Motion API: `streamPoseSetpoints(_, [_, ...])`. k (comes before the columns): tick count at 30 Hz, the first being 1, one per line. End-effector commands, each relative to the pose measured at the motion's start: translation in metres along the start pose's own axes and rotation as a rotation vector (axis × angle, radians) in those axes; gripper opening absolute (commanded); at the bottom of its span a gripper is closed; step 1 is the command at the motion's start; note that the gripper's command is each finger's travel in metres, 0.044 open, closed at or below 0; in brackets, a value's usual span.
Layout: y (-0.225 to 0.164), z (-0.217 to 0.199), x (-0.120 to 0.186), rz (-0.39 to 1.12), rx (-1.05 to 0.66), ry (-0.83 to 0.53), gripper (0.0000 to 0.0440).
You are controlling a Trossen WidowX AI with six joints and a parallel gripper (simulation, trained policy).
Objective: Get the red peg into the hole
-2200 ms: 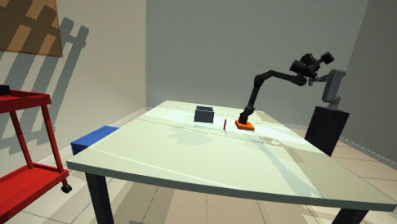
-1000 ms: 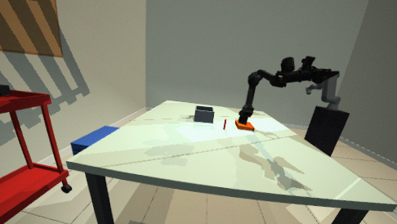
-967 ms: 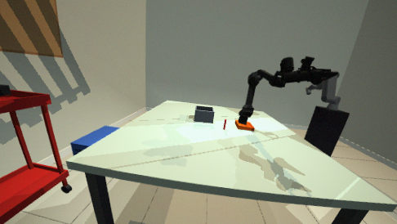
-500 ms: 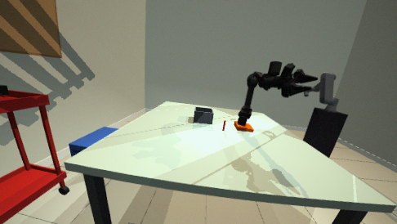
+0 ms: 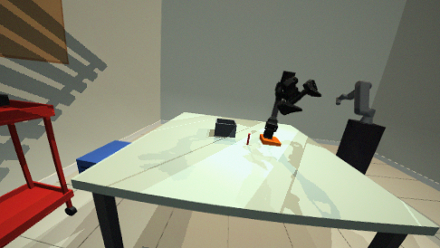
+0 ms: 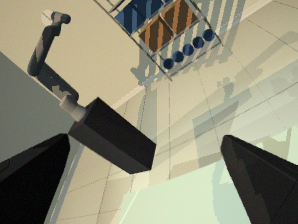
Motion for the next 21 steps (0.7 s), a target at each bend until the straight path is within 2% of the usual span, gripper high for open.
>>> streamPoseSetpoints(1, [0.006, -0.016, 0.012, -0.033, -0.051, -0.073, 0.0440])
streamPoseSetpoints(12, [0.028, -0.075, 0.062, -0.173, -0.257, -0.365, 0.0440])
streamPoseSetpoints(21, [0.031, -0.114, 0.110, -0.285, -0.440, -0.594, 0.0440])
Point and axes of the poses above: the point midway between the two fingers, 35 mm back from their tips, its own x axis back along the fingers, its own z axis across the jaws, y = z × x, the point moved 4 cm from there along x, back along the fingers, and after that the axes turned 6 degrees about -x, right-handed, at the moved point
